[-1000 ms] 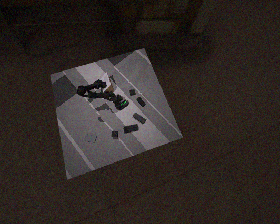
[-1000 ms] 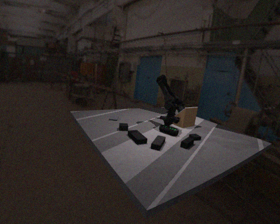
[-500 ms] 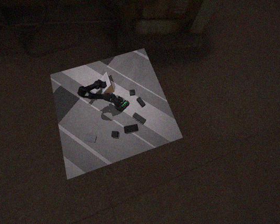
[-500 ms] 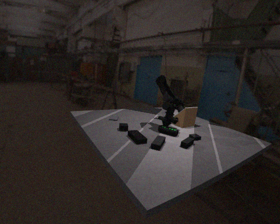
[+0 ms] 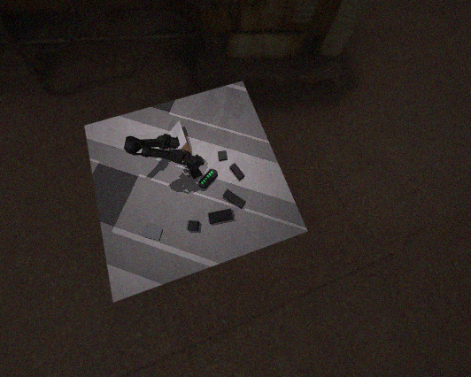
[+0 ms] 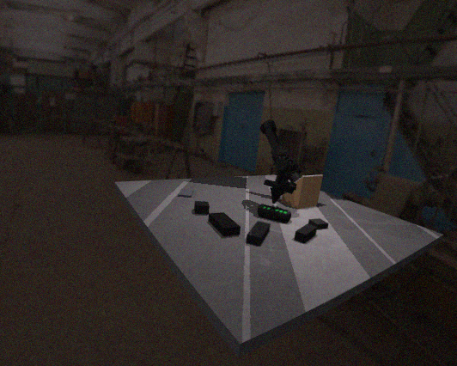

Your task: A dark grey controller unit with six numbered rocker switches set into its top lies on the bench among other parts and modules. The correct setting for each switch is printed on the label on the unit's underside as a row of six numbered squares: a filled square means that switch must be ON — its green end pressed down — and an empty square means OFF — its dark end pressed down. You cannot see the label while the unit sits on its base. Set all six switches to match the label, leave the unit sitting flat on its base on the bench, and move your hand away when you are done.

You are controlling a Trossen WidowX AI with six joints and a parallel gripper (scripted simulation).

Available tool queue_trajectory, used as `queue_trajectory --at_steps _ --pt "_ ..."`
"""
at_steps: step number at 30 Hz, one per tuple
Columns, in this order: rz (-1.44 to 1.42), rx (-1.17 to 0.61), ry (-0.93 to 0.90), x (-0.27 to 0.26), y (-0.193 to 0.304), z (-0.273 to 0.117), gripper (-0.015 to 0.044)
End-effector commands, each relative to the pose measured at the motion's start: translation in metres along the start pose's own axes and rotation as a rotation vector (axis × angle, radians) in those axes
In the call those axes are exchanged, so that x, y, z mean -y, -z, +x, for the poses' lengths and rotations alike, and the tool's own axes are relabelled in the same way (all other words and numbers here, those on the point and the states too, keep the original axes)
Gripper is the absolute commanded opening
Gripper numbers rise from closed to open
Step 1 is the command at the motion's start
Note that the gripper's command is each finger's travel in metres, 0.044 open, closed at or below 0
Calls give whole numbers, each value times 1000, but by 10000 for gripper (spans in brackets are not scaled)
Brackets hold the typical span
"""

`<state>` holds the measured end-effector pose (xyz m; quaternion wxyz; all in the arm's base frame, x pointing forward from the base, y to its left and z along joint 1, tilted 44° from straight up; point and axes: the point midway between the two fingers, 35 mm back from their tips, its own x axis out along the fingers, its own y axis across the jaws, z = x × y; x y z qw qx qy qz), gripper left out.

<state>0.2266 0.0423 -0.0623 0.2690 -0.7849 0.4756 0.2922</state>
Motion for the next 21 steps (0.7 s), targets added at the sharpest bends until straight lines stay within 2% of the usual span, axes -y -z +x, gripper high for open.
queue_trajectory --at_steps 1,7,17,21 --pt "6 -3 -6 -14 3 -14 0" --pt "-16 4 -9 -11 3 -13 0" --pt "-344 107 -6 36 12 0 0" --pt "-366 113 -3 39 13 1 0"
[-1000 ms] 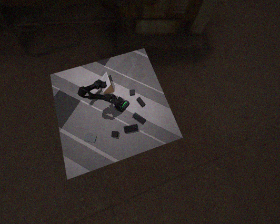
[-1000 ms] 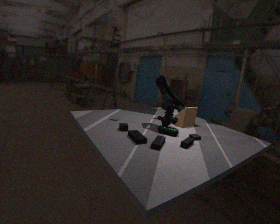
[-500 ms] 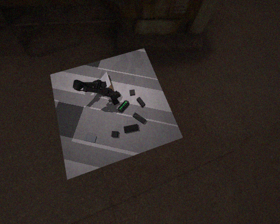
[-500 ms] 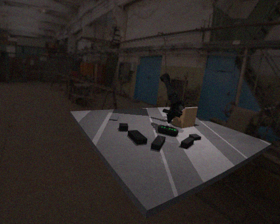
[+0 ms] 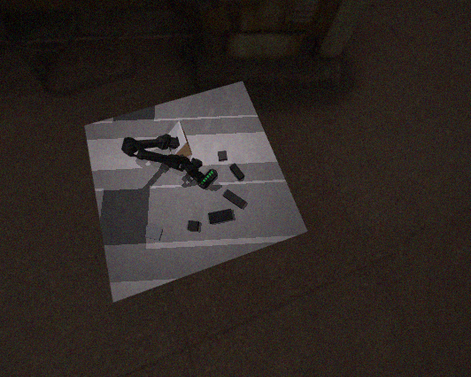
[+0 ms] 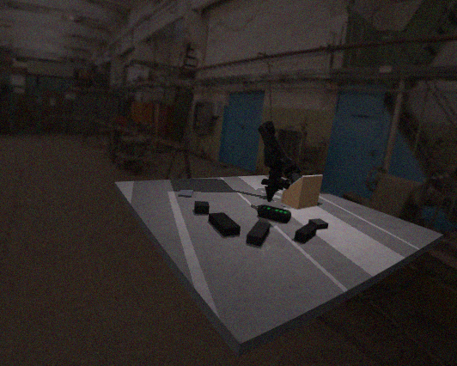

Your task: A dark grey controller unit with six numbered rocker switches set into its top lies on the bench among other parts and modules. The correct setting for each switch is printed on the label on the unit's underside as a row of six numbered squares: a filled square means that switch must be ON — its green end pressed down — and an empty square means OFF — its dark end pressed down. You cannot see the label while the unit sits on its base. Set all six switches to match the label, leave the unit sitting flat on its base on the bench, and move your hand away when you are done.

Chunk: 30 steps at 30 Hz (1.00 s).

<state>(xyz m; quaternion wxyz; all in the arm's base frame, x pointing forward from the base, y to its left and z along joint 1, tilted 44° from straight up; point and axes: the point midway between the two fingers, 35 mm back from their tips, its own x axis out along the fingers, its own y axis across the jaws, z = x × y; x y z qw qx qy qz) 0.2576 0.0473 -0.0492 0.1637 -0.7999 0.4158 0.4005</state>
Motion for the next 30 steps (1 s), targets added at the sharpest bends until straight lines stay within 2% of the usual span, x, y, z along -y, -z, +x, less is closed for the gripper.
queue_trajectory --at_steps 1,12,30 --pt "-54 18 9 7 4 2 0" --pt "-47 17 -4 7 1 1 0" --pt "-51 29 -247 54 -87 -12 0"
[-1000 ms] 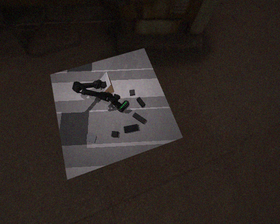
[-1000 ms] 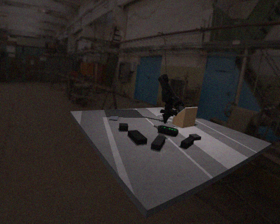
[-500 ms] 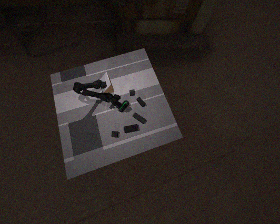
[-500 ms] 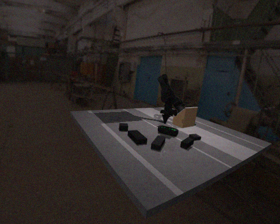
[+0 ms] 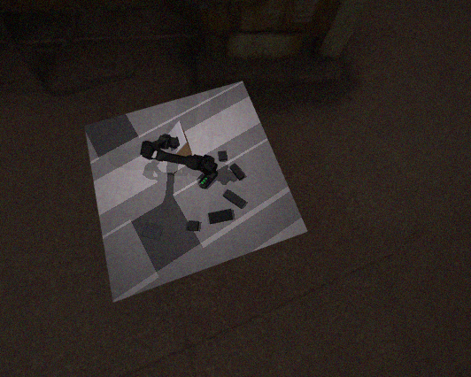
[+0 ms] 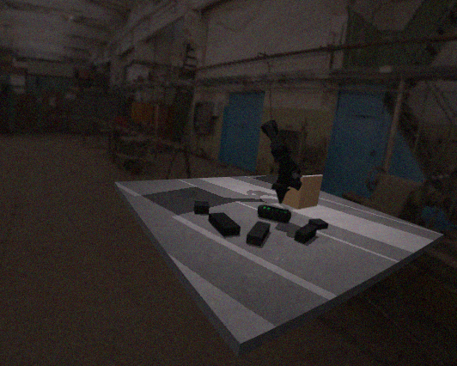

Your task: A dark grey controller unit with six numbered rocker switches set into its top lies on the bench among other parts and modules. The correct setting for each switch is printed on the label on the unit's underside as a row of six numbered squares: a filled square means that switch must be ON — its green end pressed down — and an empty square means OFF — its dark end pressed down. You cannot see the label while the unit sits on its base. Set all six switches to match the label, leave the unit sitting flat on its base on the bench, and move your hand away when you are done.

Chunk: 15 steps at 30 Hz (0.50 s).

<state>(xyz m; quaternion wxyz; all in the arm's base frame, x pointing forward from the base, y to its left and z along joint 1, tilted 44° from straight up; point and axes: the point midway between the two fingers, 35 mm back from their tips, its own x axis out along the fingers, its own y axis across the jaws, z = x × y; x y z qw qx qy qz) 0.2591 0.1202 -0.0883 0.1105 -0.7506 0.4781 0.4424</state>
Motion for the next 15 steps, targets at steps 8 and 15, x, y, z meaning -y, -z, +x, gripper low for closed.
queue_trajectory --at_steps 8,15 --pt "9 -27 -86 9 -32 -6 0" --pt "8 -25 -86 9 -32 4 0"
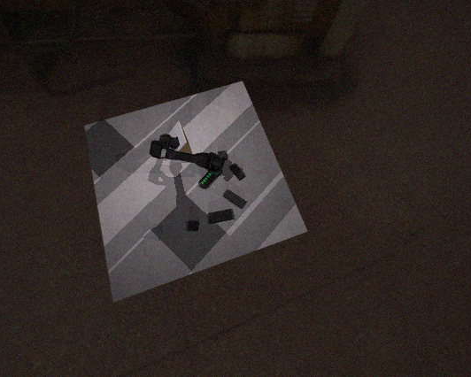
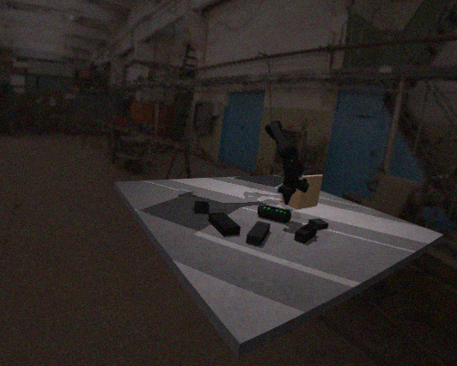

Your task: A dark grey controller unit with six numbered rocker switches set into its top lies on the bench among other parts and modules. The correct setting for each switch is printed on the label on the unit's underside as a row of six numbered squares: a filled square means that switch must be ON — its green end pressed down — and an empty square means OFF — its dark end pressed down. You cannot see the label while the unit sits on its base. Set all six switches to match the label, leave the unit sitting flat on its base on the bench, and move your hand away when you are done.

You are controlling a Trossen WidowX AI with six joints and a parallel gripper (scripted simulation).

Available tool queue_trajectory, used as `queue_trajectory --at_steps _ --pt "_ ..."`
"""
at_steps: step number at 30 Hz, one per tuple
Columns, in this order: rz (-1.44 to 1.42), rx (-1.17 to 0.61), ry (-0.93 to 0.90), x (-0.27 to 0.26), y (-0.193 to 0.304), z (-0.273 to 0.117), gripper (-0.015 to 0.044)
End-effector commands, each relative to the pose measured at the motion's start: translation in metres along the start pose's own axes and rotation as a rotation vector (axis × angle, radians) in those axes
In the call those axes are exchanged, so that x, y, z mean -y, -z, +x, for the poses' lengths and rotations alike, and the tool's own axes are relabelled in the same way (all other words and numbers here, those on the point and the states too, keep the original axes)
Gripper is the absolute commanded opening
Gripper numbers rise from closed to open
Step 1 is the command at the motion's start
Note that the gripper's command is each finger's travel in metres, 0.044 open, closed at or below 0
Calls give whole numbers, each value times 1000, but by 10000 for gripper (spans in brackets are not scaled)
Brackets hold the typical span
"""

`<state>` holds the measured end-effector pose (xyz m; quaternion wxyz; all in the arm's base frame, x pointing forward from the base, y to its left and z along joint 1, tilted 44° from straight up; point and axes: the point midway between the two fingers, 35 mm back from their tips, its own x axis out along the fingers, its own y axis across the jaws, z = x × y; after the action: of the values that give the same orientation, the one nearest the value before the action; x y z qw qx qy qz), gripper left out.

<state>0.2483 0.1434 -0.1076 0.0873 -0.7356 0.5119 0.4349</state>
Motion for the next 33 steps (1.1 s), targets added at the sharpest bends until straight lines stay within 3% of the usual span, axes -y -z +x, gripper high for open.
queue_trajectory --at_steps 1,33 --pt "2 3 -2 1 -1 7 0" --pt "1 4 0 2 -1 39 0"
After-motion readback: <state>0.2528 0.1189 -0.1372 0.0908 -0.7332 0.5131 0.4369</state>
